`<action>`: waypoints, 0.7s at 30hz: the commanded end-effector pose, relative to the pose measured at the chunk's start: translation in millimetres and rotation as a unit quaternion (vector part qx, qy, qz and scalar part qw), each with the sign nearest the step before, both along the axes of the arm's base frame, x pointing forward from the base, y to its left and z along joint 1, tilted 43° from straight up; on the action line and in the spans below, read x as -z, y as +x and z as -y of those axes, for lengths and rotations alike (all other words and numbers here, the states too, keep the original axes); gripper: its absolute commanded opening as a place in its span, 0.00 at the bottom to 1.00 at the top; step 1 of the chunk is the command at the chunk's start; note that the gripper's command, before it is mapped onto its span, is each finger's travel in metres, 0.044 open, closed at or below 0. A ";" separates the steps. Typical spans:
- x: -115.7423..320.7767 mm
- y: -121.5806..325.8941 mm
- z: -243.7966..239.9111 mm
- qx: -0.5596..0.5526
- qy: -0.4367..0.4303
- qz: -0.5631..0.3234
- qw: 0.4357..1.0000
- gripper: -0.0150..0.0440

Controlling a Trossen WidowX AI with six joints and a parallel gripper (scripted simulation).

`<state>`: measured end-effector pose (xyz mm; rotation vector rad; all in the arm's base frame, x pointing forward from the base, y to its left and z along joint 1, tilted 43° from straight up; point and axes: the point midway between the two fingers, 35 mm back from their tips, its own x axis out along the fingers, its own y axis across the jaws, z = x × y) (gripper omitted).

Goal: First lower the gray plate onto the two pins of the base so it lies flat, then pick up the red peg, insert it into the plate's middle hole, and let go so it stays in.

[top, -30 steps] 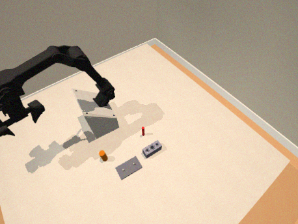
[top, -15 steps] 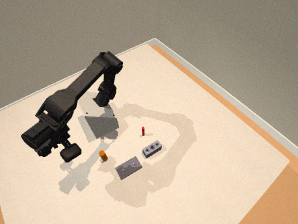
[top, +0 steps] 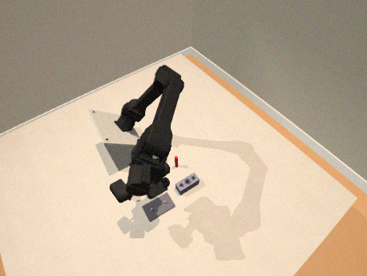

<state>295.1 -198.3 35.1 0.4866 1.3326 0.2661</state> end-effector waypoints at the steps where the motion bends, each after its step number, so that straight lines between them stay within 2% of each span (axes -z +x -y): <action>1: -22.9 28.7 -62.7 -0.230 -0.023 0.139 0.963 1.00; 5: -40.9 42.4 -106.4 -0.376 -0.040 0.239 0.895 1.00; 11: -67.5 50.2 -168.8 -0.539 -0.058 0.367 0.756 1.00; 21: -62.2 53.0 -178.7 -0.543 -0.059 0.371 0.751 1.00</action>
